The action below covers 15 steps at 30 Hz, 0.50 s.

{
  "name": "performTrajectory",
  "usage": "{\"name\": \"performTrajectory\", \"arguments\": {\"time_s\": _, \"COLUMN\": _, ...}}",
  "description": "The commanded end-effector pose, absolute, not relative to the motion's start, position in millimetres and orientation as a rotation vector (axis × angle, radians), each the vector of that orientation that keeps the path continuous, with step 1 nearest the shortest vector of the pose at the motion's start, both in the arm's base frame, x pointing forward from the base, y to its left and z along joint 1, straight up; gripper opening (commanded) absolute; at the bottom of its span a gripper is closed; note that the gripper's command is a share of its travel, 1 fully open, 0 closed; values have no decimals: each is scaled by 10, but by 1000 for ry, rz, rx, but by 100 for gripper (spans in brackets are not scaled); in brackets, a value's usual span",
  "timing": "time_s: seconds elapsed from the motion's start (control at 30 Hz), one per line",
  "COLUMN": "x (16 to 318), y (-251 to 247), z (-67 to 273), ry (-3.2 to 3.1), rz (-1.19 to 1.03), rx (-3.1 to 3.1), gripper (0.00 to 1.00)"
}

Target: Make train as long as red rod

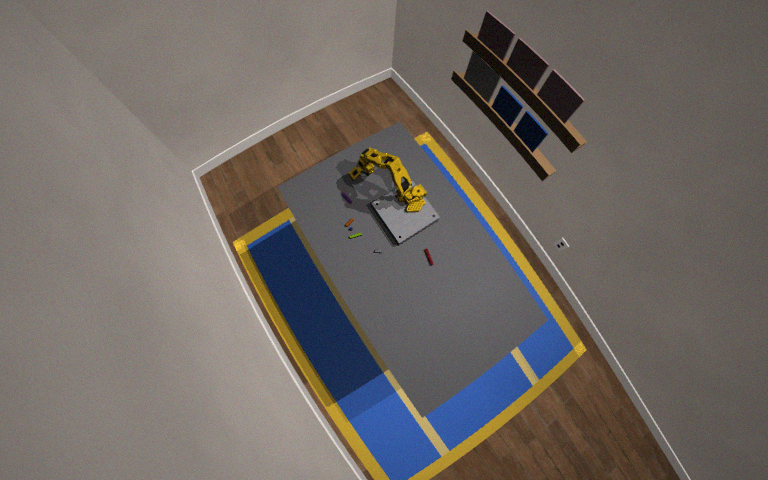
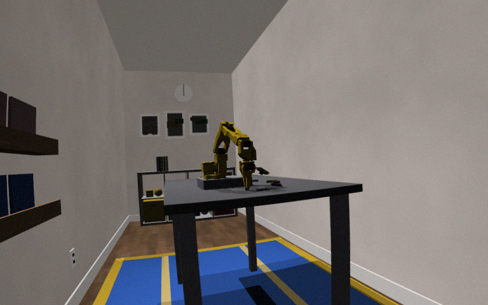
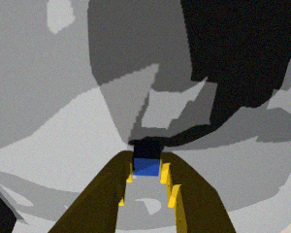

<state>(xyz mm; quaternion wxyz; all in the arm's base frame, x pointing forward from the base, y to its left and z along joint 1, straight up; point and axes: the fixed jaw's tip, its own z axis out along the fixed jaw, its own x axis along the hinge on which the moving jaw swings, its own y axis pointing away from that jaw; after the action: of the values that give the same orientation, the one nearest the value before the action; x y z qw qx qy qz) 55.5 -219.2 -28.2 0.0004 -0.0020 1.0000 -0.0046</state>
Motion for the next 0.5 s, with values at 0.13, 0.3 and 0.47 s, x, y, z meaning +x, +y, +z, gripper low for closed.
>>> {"name": "performTrajectory", "arguments": {"time_s": 0.13, "x": 569, "y": -2166, "z": -314, "ry": 3142, "rz": 2, "rx": -2, "gripper": 6}}
{"name": "performTrajectory", "arguments": {"time_s": 0.3, "x": 569, "y": -2166, "z": -314, "ry": 3142, "rz": 2, "rx": -2, "gripper": 9}}
{"name": "performTrajectory", "arguments": {"time_s": 0.47, "x": 569, "y": -2166, "z": -314, "ry": 3142, "rz": 2, "rx": -2, "gripper": 11}}
